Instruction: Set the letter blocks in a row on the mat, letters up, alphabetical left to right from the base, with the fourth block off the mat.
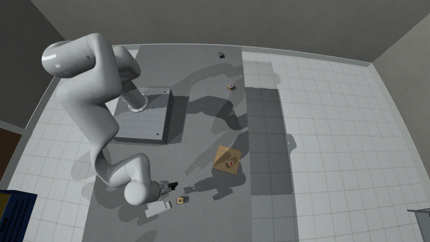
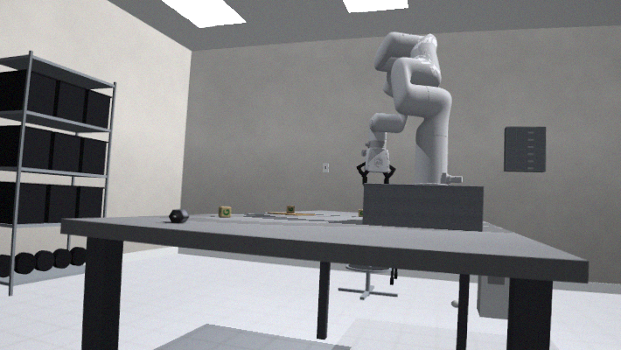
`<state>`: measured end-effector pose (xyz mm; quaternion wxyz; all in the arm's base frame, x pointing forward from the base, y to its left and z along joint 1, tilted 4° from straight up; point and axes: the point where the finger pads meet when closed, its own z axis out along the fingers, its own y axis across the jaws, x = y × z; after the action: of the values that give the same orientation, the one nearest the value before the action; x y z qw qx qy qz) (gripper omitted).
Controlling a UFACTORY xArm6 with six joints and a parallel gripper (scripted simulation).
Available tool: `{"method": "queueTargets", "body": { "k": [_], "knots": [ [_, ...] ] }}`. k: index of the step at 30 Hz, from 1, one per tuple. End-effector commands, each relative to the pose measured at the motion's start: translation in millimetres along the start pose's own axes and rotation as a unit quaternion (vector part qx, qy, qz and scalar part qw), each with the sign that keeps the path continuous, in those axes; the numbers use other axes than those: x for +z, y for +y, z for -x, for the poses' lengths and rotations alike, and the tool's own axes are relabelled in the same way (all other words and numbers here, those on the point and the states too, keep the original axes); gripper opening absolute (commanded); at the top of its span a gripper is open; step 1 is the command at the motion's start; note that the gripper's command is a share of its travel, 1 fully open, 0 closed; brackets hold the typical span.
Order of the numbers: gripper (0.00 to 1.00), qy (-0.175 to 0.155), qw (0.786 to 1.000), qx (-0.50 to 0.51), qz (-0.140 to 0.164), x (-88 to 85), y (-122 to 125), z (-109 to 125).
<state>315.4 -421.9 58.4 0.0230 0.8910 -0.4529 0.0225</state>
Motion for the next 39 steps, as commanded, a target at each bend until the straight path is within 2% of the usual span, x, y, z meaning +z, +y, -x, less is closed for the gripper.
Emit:
{"method": "queueTargets", "body": {
  "k": [1, 26, 27, 29, 30, 32, 33, 36, 39],
  "knots": [
    [1.0, 0.002, 1.0, 0.0, 0.0, -1.7, 0.0, -1.5],
    [1.0, 0.002, 1.0, 0.0, 0.0, -1.6, 1.7, -1.3],
    [1.0, 0.002, 1.0, 0.0, 0.0, -1.6, 11.0, 0.0],
    [1.0, 0.002, 1.0, 0.0, 0.0, -1.5, 56.4, 8.7],
    [1.0, 0.002, 1.0, 0.0, 0.0, -1.4, 67.3, 11.4],
    [1.0, 0.002, 1.0, 0.0, 0.0, -1.4, 67.3, 11.4],
    [1.0, 0.002, 1.0, 0.0, 0.0, -1.5, 93.6, 19.1],
    [1.0, 0.002, 1.0, 0.0, 0.001, -1.7, 131.0, 32.8],
    [1.0, 0.002, 1.0, 0.0, 0.001, -1.7, 137.5, 35.6]
  ]
}}
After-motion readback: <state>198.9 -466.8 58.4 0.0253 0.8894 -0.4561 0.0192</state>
